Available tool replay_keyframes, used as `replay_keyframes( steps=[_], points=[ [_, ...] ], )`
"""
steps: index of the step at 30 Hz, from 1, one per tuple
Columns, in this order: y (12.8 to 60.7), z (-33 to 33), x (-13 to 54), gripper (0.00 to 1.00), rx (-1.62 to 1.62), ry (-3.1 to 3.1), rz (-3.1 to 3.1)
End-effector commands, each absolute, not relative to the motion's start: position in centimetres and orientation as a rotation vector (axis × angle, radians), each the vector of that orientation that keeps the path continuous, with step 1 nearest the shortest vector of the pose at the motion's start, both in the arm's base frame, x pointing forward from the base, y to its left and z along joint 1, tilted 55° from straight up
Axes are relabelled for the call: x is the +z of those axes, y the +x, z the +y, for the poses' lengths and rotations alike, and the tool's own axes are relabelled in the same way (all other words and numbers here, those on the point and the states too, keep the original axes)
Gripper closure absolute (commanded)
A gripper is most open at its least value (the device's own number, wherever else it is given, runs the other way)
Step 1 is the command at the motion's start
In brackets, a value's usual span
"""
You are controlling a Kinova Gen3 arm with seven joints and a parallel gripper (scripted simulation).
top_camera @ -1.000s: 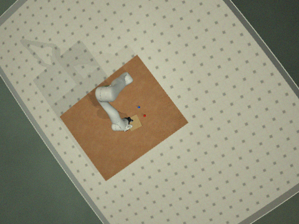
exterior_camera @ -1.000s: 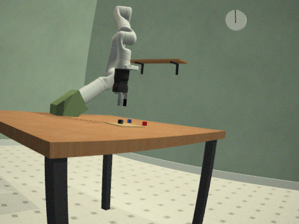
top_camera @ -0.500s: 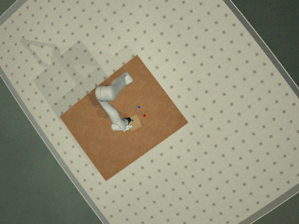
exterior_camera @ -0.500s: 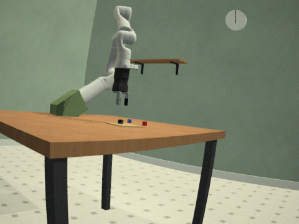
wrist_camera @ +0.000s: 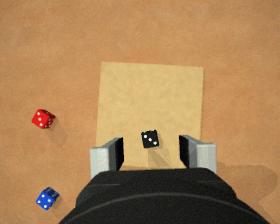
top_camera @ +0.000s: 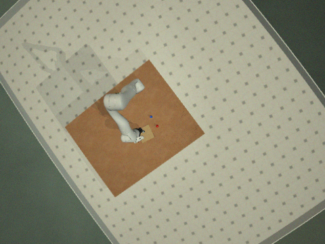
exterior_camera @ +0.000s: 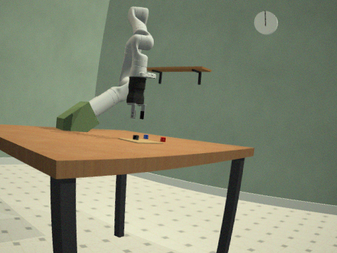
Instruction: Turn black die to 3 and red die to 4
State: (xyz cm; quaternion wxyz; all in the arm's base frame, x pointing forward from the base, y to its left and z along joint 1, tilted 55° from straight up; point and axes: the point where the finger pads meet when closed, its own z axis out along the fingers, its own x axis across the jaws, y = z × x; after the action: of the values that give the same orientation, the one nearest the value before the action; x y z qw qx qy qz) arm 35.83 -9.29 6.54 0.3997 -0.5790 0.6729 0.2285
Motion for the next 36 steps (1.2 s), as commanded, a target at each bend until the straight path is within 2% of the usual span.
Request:
replay_keyframes(
  steps=[1,23,36],
  points=[
    [35.8,-9.3,6.5,0.0,0.579,-1.463,1.706],
    [35.3,-8.8,6.1,0.0,0.688,-1.369,1.815],
    [34.3,-7.7,5.5,0.0,0.89,-1.161,2.026]
  ],
)
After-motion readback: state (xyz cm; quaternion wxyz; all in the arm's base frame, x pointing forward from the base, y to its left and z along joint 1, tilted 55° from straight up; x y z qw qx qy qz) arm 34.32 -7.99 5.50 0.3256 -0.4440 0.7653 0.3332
